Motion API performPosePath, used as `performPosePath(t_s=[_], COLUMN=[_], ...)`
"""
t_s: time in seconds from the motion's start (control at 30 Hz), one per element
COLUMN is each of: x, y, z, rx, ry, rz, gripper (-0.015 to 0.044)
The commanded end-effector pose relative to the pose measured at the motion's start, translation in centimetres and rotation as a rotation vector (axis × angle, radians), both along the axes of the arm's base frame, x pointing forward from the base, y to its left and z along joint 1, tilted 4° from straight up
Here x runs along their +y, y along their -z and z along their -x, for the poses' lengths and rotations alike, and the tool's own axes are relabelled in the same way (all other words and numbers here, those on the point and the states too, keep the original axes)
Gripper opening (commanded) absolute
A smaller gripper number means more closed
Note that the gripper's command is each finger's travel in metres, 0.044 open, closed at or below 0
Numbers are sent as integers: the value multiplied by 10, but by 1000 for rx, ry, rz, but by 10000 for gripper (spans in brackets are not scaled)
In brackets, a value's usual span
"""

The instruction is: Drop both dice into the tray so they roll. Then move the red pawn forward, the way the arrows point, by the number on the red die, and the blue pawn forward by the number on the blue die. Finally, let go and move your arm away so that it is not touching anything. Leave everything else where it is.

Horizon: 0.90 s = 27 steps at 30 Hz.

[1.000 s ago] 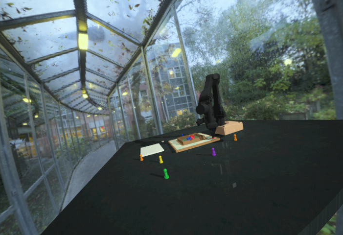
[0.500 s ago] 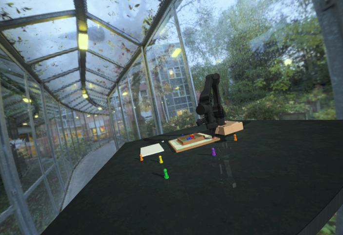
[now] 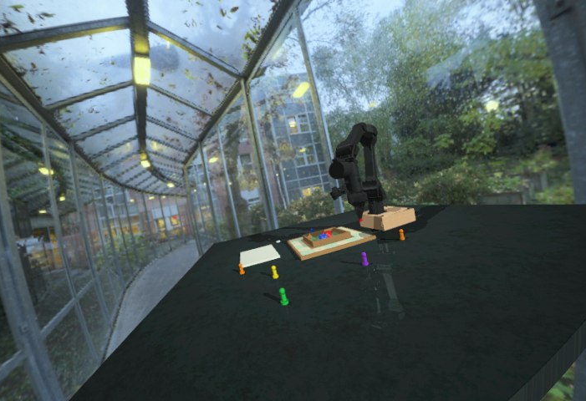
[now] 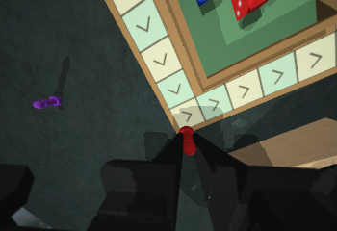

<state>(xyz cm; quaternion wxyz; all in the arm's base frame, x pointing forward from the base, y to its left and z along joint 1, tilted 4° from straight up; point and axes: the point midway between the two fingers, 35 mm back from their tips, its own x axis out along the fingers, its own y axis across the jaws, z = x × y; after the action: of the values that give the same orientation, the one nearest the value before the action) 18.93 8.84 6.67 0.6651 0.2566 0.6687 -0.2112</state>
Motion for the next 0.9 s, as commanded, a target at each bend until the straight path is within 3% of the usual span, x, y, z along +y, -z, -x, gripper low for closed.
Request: performPosePath(t_s=[0.0, 0.37, 0.87], x=[-1, -6, -35], y=[-24, -65, -10], z=[1, 8, 10], rx=[-9, -9, -8], ry=[-6, -6, -6], rz=[-8, -7, -4], gripper=[0, 0, 0])
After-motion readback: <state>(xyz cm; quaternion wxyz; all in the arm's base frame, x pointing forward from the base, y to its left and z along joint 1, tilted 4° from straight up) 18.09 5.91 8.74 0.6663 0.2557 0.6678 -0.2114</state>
